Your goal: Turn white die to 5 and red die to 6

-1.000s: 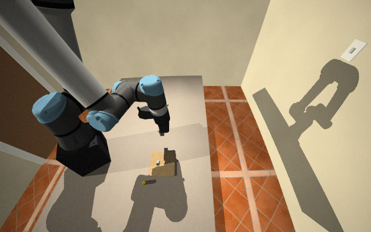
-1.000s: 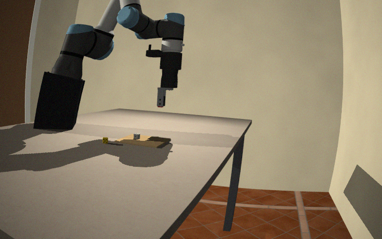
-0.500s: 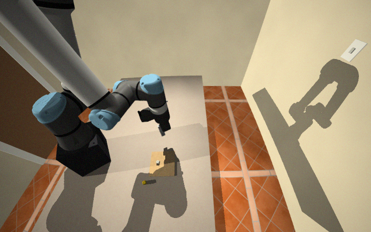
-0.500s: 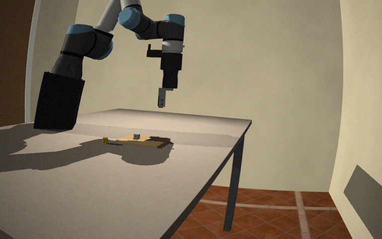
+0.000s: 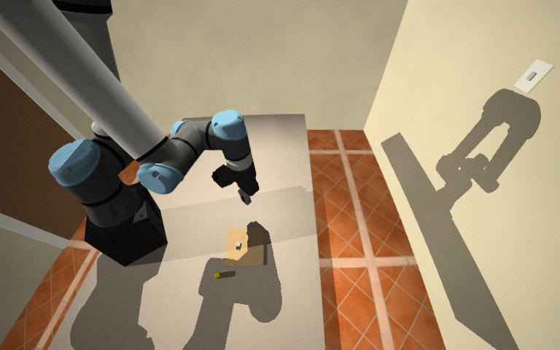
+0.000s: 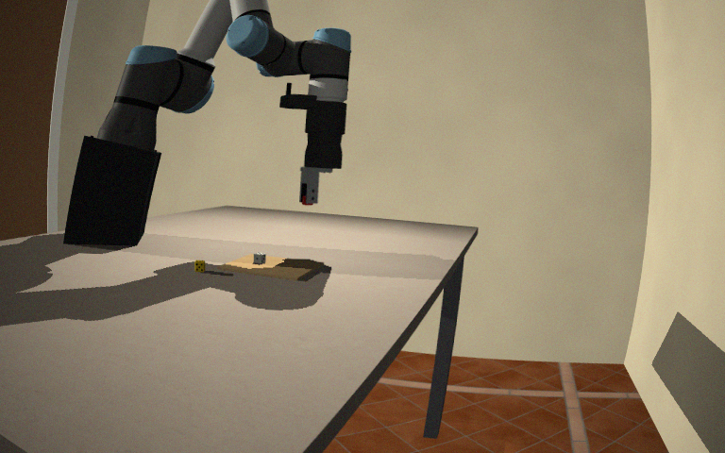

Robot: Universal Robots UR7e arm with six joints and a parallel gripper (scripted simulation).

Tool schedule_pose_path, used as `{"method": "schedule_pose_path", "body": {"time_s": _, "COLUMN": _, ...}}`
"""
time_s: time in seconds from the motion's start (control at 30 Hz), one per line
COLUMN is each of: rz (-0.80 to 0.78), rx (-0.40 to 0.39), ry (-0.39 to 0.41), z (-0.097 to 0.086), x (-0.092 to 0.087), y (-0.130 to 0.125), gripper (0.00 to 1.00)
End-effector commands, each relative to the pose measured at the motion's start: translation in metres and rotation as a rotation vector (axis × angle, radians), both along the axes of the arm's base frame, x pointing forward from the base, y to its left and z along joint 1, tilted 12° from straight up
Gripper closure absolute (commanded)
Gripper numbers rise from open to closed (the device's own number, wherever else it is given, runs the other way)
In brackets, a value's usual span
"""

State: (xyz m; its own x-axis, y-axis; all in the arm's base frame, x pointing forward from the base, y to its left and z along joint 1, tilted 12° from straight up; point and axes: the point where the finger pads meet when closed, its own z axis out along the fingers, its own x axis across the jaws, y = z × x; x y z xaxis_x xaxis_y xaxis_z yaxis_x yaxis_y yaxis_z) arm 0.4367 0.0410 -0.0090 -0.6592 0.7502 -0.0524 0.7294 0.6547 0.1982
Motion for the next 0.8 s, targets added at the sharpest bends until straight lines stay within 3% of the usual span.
{"method": "schedule_pose_path", "body": {"time_s": 0.0, "rz": 0.153, "rx": -0.029, "ry": -0.016, "z": 0.0004, "x": 0.0029, "y": 0.0013, "gripper": 0.66}}
{"method": "schedule_pose_path", "body": {"time_s": 0.4, "rz": 0.346, "rx": -0.065, "ry": -0.034, "z": 0.0006, "x": 0.0065, "y": 0.0037, "gripper": 0.66}}
{"method": "schedule_pose_path", "body": {"time_s": 0.77, "rz": 0.387, "rx": -0.073, "ry": -0.038, "z": 0.0007, "x": 0.0074, "y": 0.0043, "gripper": 0.66}}
